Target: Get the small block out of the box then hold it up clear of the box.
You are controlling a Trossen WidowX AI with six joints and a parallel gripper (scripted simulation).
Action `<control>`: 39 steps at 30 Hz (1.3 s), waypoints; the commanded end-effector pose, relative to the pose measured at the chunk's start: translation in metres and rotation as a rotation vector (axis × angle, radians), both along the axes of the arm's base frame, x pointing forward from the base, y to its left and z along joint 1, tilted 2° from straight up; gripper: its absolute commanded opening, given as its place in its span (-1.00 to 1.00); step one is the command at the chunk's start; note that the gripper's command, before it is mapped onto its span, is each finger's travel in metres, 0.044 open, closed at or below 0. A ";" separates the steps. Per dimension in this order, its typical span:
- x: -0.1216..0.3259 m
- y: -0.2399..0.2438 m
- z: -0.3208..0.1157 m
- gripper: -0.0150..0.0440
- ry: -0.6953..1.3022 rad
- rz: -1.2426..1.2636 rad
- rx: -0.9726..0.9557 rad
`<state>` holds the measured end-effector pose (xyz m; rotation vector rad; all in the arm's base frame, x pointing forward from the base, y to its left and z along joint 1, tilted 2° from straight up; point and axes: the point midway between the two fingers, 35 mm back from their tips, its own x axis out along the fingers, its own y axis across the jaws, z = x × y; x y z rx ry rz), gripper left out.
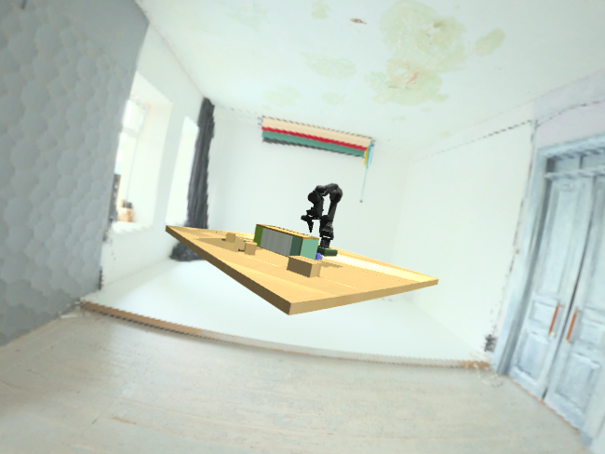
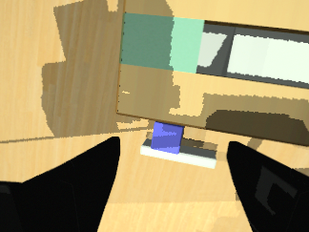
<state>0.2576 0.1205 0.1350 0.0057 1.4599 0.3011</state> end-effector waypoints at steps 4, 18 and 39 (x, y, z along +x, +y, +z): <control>-0.018 0.007 0.004 0.47 -0.294 1.070 -0.225; -0.027 0.012 0.007 0.47 -0.417 1.798 -0.409; -0.039 0.018 0.011 0.47 -0.444 2.882 -0.720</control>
